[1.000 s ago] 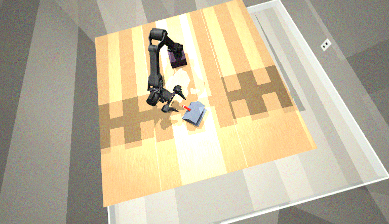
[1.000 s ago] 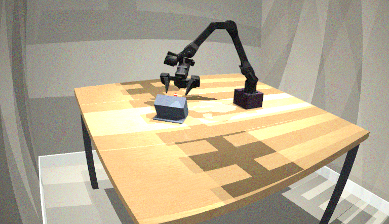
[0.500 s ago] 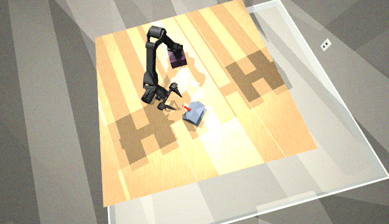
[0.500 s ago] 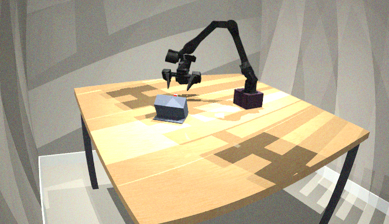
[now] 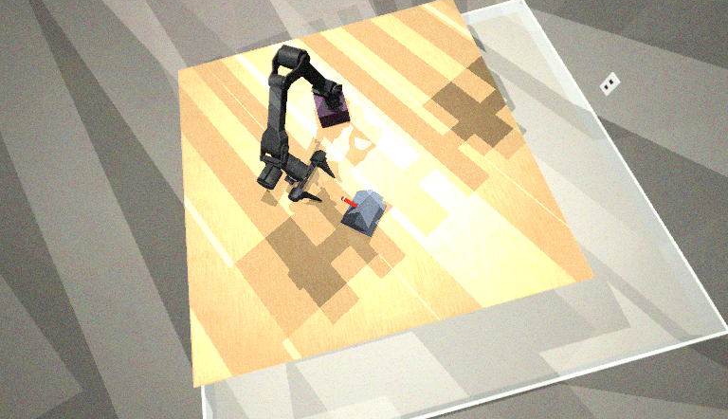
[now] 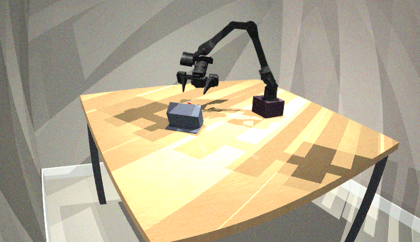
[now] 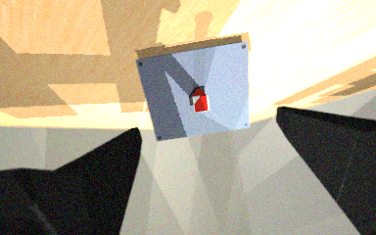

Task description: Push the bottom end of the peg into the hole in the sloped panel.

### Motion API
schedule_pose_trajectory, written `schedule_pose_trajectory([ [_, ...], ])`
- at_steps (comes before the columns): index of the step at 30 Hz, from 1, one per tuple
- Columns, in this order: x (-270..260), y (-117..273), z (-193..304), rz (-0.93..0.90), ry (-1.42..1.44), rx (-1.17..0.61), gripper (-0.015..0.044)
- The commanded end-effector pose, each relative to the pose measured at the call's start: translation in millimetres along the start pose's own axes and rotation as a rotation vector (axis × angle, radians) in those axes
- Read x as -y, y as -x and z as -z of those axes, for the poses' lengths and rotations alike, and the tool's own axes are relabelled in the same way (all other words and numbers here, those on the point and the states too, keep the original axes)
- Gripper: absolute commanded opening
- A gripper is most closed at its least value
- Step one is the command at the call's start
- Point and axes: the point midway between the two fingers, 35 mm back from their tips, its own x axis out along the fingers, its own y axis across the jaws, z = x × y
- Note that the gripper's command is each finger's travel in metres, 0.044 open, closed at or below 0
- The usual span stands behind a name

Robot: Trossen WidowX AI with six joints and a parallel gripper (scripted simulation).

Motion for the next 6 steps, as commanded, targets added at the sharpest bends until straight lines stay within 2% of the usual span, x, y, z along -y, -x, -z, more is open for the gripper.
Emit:
schedule_pose_trajectory([
  [1,-1.1,8.0,2.3,-0.006,0.011,-0.005,0.044],
  [6,-0.8,13.6,2.4,-0.006,0.011,-0.005,0.044],
])
